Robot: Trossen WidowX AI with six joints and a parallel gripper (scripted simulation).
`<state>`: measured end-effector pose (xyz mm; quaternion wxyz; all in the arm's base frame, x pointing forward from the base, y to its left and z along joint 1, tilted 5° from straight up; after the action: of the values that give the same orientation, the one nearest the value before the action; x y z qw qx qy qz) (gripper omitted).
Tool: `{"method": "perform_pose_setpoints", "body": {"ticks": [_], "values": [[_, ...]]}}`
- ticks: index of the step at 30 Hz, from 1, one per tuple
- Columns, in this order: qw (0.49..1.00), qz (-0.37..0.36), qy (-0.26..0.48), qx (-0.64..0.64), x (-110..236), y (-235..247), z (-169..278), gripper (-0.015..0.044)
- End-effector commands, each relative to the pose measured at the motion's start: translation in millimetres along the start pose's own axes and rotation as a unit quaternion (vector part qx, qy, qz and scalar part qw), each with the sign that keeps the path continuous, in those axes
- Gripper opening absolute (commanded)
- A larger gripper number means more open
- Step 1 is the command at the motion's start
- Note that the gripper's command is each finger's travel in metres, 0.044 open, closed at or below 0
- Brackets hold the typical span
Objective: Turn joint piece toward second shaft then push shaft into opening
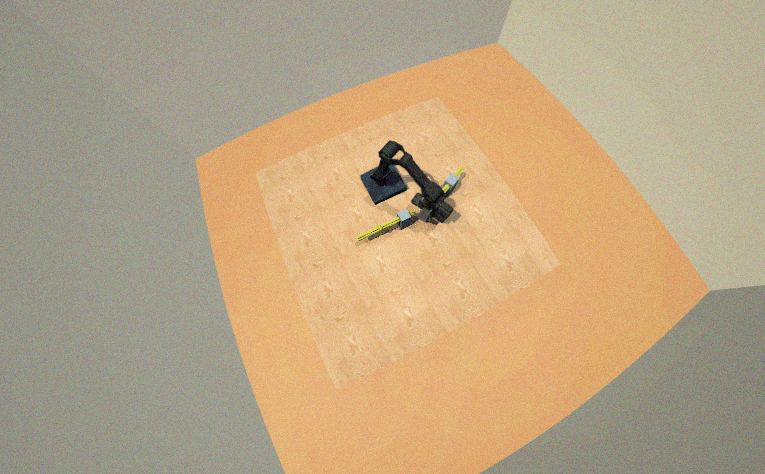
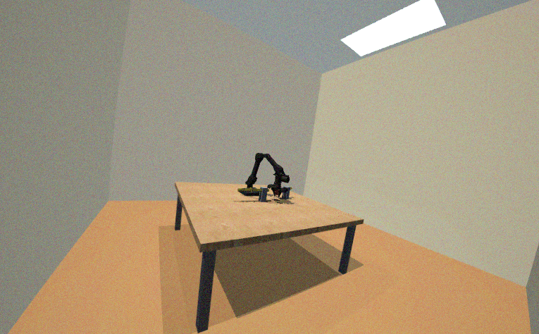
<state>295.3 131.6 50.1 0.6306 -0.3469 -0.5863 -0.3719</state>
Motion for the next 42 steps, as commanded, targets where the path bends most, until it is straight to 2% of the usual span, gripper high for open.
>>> {"method": "perform_pose_setpoints", "body": {"ticks": [1,22,42], "values": [[0.999,-0.002,-0.022,-0.028,2,-3,0,0.0000],[0.970,0.017,-0.154,-0.187,14,-17,5,0.0000],[0.964,0.017,-0.168,-0.204,16,-18,6,0.0000]]}}
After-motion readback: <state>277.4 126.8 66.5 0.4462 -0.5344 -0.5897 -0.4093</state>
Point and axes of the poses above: the point midway between the two fingers, 35 mm back from their tips, its own x axis back along the fingers, its own y axis across the jaws, z = x × y, the point moved 1 cm from there along x, back along the fingers, and after that the axes turned 3 degrees about x, right-handed, at the moved point
